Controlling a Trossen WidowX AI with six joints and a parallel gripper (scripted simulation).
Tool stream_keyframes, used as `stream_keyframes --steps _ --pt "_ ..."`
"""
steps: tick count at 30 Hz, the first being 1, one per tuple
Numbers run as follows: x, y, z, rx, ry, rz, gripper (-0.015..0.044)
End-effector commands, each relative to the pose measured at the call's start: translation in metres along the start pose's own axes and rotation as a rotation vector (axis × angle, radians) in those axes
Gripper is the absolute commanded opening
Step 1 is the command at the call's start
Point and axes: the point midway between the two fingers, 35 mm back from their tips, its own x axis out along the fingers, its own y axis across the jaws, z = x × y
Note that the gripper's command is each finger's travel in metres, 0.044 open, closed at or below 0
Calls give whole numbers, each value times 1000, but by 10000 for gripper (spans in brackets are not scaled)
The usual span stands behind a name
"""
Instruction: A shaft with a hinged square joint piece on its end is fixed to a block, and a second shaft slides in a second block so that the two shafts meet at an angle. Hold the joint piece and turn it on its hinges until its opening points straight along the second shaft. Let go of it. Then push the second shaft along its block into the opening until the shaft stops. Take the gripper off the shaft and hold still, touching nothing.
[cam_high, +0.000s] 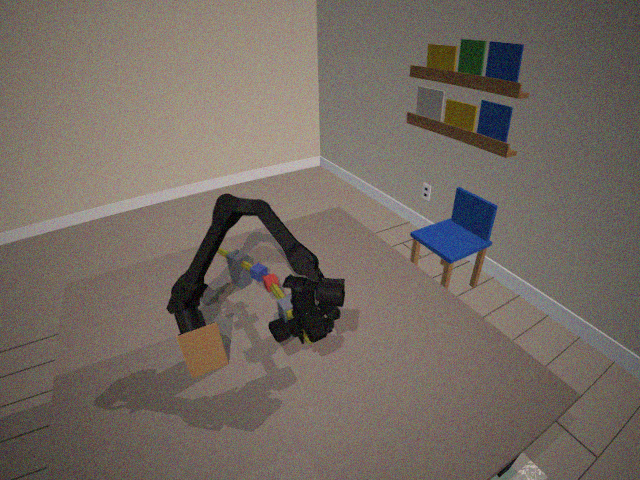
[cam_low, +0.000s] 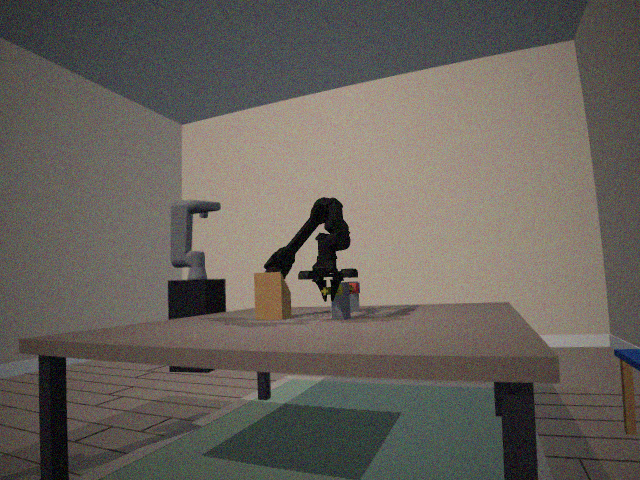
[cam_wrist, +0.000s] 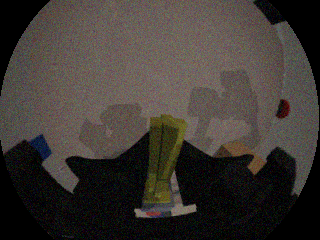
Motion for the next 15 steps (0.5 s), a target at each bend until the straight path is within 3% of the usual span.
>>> stream_keyframes --steps 1,4,9,15 --pt "0 0 0 -1 0 0 0" --pt "0 0 0 -1 0 0 67" --pt "0 0 0 -1 0 0 67" --pt "0 0 0 -1 0 0 224"
